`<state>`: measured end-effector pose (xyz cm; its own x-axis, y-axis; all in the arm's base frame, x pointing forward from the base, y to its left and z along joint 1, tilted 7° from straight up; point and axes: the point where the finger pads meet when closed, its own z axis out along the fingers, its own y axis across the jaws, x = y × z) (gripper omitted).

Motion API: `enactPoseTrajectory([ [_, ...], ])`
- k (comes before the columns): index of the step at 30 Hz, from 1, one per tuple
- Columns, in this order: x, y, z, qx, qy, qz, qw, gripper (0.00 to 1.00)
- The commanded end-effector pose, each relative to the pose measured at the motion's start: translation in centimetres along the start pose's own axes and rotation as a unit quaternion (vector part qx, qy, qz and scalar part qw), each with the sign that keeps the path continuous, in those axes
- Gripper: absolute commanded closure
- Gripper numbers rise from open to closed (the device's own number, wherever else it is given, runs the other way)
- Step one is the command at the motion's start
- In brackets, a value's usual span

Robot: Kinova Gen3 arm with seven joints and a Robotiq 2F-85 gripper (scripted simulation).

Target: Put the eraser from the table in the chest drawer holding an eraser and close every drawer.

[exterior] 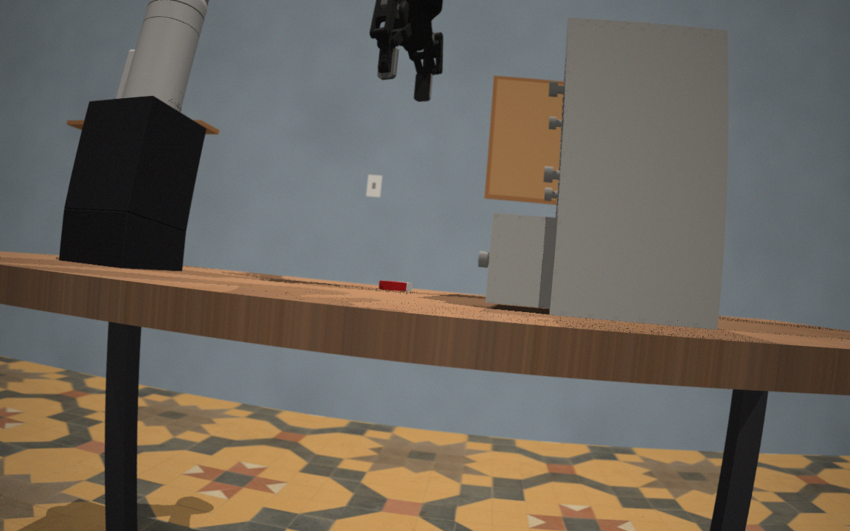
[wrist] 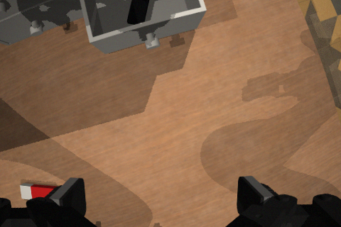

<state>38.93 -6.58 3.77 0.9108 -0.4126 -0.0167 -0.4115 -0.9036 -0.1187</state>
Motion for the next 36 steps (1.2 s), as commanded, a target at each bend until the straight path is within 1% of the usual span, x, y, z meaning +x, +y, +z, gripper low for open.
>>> enactPoseTrajectory([
  [1,-0.6,-0.9,0.8,-0.003,-0.003,0.017,1.0,0.0],
  [7,-1.6,-2.8,2.5,-0.004,-0.003,0.096,0.995,0.0],
  [9,-1.6,-2.8,2.5,-0.004,-0.003,0.096,0.995,0.0],
  [16,-2.9,-5.4,4.8,-0.004,-0.003,0.203,0.979,0.0],
  [20,-3.7,-7.0,6.2,-0.004,-0.002,0.267,0.964,0.0],
  [24,-4.5,-8.5,7.6,-0.004,-0.002,0.33,0.944,0.0],
  [26,-4.5,-8.5,7.6,-0.004,-0.002,0.33,0.944,0.0],
  [36,-6.4,-12.3,10.9,-0.005,-0.001,0.473,0.881,0.0],
])
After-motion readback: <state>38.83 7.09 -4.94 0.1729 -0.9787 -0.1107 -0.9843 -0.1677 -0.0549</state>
